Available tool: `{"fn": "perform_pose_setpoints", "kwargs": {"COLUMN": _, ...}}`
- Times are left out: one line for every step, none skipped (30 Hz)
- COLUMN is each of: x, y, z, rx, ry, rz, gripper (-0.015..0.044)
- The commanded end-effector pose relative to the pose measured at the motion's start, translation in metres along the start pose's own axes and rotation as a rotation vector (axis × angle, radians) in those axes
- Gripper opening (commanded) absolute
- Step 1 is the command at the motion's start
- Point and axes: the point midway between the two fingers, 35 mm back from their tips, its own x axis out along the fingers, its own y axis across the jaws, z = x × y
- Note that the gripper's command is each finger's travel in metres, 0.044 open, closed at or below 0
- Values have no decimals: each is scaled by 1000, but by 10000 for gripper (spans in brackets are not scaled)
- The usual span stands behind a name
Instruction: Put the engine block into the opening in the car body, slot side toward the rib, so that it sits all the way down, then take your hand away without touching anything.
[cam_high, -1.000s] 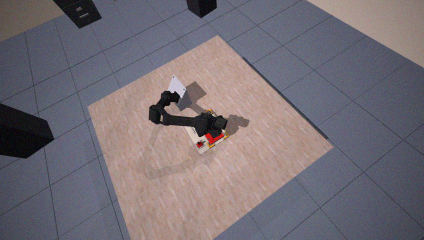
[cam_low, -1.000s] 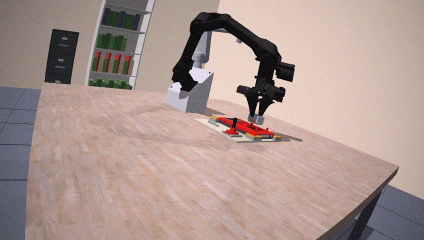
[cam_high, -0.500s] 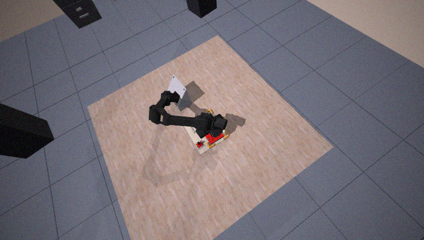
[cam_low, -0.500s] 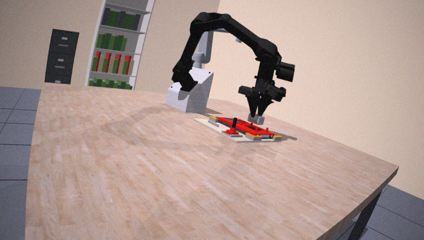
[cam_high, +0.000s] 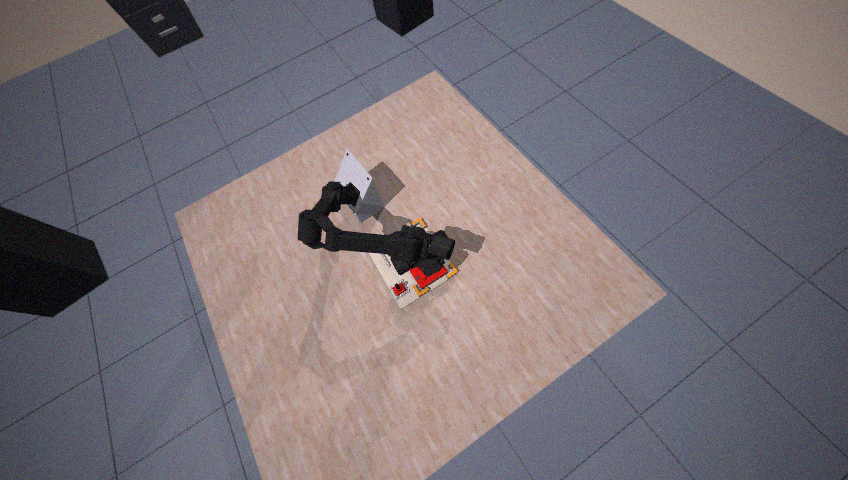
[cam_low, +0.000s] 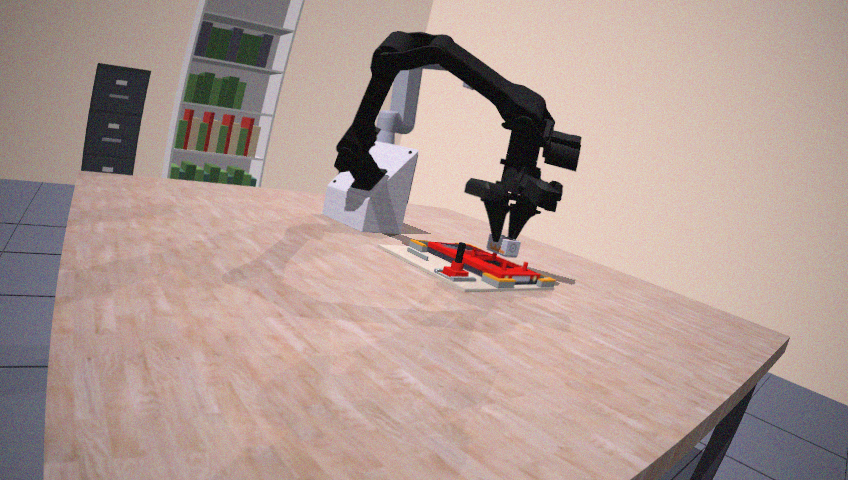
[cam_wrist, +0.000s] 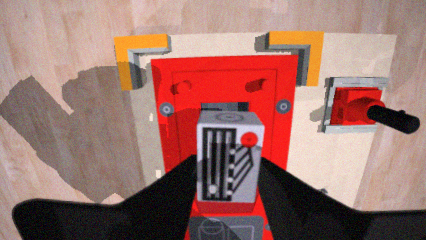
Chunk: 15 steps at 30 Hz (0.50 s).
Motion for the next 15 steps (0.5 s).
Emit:
{"fn": "perform_pose_setpoints", "kwargs": {"x": 1, "y": 1, "z": -1, "rx": -25, "ry": 3, "rz": 2, "gripper": 160}}
{"fn": "perform_pose_setpoints", "kwargs": {"x": 1, "y": 1, "z": -1, "rx": -41, "ry": 3, "rz": 2, "gripper": 160}}
{"fn": "perform_pose_setpoints", "kwargs": {"x": 1, "y": 1, "z": -1, "rx": -58, "ry": 3, "rz": 2, "gripper": 160}}
{"fn": "perform_pose_setpoints", "kwargs": {"x": 1, "y": 1, "z": -1, "rx": -76, "ry": 3, "rz": 2, "gripper": 160}}
{"fn": "perform_pose_setpoints", "kwargs": {"x": 1, "y": 1, "z": -1, "rx": -90, "ry": 3, "rz": 2, "gripper": 160}}
{"fn": "perform_pose_setpoints", "kwargs": {"x": 1, "y": 1, "z": -1, "rx": -96, "ry": 3, "rz": 2, "gripper": 160}}
{"fn": "perform_pose_setpoints", "kwargs": {"x": 1, "y": 0, "z": -1, "rx": -99, "ry": 3, "rz": 2, "gripper": 160}}
{"fn": "perform_pose_setpoints", "kwargs": {"x": 1, "y": 0, "z": -1, "rx": -99, "ry": 3, "rz": 2, "gripper": 160}}
{"fn": "perform_pose_setpoints", "kwargs": {"x": 1, "y": 0, "z": -1, "rx": -95, "ry": 3, "rz": 2, "gripper": 160}}
{"fn": "perform_pose_setpoints", "kwargs": {"x": 2, "y": 0, "z": -1, "rx": -86, "ry": 3, "rz": 2, "gripper": 160}}
{"fn": "perform_pose_setpoints", "kwargs": {"x": 2, "y": 0, "z": -1, "rx": -81, "ry": 3, "rz": 2, "gripper": 160}}
{"fn": "perform_pose_setpoints", "kwargs": {"x": 2, "y": 0, "z": -1, "rx": -73, "ry": 3, "rz": 2, "gripper": 160}}
{"fn": "perform_pose_setpoints", "kwargs": {"x": 2, "y": 1, "z": -1, "rx": -61, "ry": 3, "rz": 2, "gripper": 160}}
{"fn": "perform_pose_setpoints", "kwargs": {"x": 2, "y": 1, "z": -1, "rx": -56, "ry": 3, "rz": 2, "gripper": 160}}
{"fn": "perform_pose_setpoints", "kwargs": {"x": 2, "y": 1, "z": -1, "rx": -50, "ry": 3, "rz": 2, "gripper": 160}}
